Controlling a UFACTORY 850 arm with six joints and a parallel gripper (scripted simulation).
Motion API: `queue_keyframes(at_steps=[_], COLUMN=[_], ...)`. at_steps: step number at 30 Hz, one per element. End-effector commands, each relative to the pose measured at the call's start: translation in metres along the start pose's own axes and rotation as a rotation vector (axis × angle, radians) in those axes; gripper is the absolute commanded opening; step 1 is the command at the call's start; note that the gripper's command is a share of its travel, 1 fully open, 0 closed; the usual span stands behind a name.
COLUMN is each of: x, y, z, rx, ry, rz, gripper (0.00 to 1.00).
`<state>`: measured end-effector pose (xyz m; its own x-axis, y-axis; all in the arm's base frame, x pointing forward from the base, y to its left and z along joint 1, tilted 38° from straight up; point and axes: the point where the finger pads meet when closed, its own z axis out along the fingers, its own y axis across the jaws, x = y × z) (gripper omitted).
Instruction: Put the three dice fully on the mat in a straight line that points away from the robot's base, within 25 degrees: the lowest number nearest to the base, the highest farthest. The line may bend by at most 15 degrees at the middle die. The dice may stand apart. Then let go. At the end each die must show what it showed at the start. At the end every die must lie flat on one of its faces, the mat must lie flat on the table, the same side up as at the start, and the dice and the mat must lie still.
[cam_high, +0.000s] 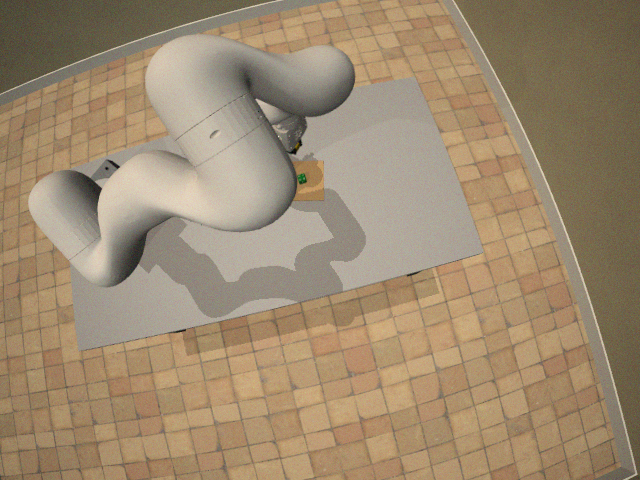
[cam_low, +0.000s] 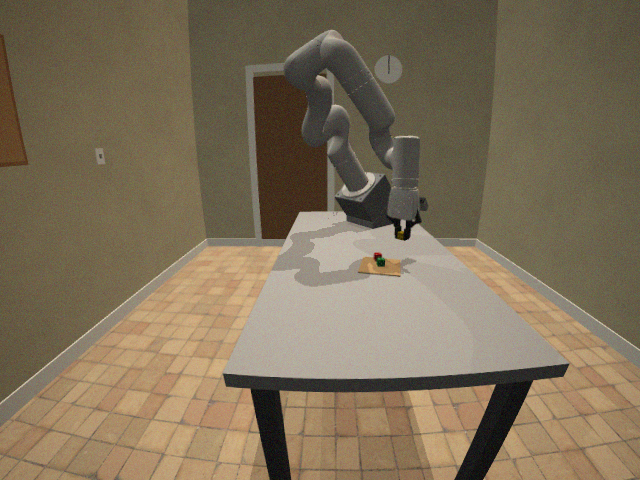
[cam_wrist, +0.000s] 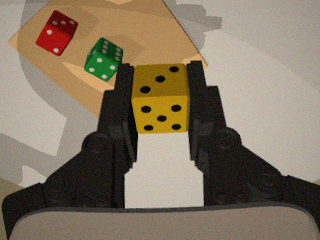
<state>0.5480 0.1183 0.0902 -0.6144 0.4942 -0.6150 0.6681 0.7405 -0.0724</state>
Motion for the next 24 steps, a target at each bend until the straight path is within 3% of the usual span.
queue_keyframes(at_steps=[1,24], x=[-0.016,-0.074], y=[-0.001,-0.013], z=[-0.001,-0.002], rx=[0.021,0.016], ry=[0.018,0.019], rz=[-0.171,-0.754], gripper=[0.21,0.21])
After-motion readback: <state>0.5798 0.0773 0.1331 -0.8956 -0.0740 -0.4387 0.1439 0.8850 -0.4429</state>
